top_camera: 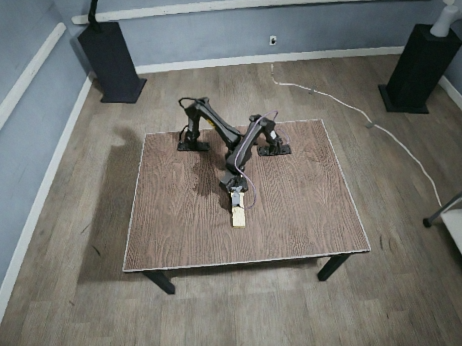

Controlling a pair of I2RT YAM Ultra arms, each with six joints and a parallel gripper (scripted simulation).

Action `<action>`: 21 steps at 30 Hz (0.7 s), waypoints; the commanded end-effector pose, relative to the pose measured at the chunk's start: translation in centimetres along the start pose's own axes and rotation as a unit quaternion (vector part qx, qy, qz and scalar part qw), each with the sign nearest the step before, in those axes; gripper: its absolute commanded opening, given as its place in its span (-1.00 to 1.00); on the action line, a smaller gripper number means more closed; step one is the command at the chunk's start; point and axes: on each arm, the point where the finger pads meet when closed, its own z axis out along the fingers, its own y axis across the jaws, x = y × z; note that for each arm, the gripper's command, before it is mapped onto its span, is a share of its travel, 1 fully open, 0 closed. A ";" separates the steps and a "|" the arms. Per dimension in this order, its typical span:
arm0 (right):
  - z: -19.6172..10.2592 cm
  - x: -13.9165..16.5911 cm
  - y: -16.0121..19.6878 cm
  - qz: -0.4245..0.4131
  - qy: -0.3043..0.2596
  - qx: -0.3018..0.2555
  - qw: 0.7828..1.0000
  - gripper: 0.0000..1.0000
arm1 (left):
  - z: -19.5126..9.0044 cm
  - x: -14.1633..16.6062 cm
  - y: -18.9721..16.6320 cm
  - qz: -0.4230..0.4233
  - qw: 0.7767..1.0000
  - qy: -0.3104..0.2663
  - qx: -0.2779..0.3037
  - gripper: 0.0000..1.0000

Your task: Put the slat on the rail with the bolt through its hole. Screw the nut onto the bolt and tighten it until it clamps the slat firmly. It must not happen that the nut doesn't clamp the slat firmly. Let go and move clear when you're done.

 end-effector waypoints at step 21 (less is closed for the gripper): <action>0.1 -0.1 0.0 0.000 -0.004 0.002 1.000 -0.75 | -0.5 -0.2 -0.2 0.000 1.000 -0.007 0.005 0.45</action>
